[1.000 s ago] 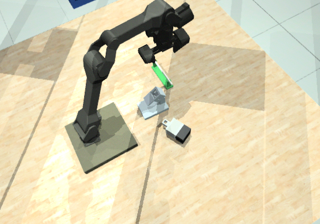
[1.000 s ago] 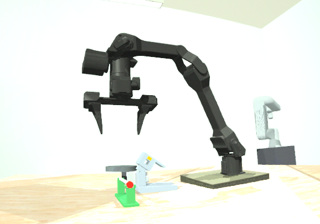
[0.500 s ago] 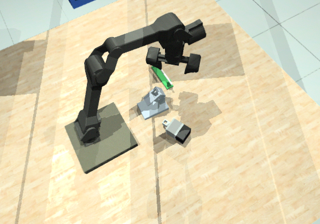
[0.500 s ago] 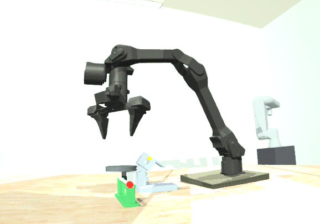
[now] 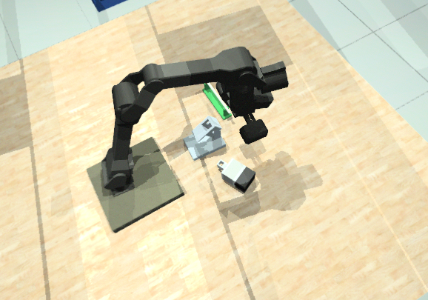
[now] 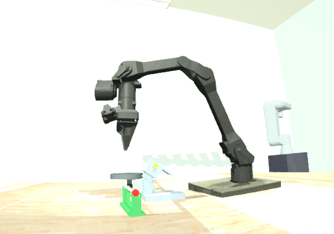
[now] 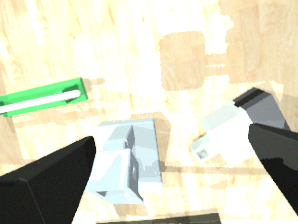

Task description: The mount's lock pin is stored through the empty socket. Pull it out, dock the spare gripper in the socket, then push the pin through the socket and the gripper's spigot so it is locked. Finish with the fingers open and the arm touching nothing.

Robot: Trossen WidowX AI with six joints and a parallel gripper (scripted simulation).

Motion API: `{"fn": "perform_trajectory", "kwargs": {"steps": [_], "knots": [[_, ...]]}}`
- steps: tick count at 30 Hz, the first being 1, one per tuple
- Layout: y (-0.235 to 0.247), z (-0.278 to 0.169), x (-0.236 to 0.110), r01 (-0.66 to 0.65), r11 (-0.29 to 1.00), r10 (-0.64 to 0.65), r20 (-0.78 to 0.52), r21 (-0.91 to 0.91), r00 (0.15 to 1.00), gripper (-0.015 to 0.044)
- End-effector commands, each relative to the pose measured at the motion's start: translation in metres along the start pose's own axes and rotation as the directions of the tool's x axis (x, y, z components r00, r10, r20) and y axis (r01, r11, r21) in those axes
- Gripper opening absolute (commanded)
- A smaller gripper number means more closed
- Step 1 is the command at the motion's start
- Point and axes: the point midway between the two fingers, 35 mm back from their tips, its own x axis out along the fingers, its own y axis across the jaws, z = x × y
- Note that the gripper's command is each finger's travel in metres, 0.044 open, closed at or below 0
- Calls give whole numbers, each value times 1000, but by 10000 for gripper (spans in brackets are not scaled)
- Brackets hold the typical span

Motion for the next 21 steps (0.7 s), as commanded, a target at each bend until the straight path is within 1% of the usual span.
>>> {"fn": "perform_trajectory", "kwargs": {"steps": [1,5,6,21], "knots": [[-66,-29,7,54,738,-51,-24,673,998,440],[-85,-42,8,62,551,-61,-34,832,998,440],[-88,-44,9,63,521,-62,-35,851,997,440],[-89,-44,9,63,514,-63,-35,855,997,440]]}}
